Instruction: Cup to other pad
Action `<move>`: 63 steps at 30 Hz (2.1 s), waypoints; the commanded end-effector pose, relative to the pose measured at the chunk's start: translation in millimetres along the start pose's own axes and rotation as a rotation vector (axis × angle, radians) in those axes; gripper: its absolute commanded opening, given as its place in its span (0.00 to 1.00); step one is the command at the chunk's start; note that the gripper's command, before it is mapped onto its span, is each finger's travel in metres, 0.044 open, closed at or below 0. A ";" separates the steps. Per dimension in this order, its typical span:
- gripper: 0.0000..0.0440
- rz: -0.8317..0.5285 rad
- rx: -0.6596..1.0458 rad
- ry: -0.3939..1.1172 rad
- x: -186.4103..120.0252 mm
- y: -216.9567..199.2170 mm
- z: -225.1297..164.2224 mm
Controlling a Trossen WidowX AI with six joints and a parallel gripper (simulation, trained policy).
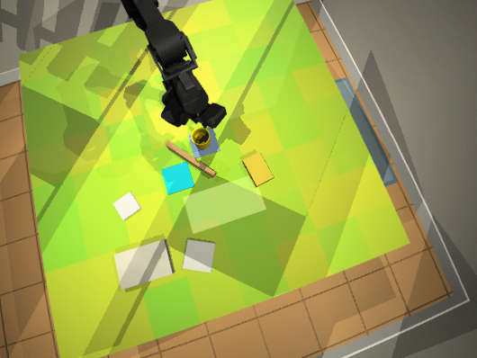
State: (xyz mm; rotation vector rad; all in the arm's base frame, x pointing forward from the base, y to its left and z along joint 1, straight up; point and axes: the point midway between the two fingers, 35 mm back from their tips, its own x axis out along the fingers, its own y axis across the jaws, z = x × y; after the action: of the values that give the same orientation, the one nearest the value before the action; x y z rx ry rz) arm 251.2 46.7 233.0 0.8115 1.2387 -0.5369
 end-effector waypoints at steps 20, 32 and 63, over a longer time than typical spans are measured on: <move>0.37 -0.305 0.101 0.090 47.1 -41.6 0.3; 0.39 -0.393 0.145 0.099 75.8 -56.9 -3.9; 0.21 -0.451 0.092 0.102 156.4 -82.8 -15.6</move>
State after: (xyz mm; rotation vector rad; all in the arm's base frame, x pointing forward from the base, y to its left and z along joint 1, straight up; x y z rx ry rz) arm 219.0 19.4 64.9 0.6548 1.5149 -0.9431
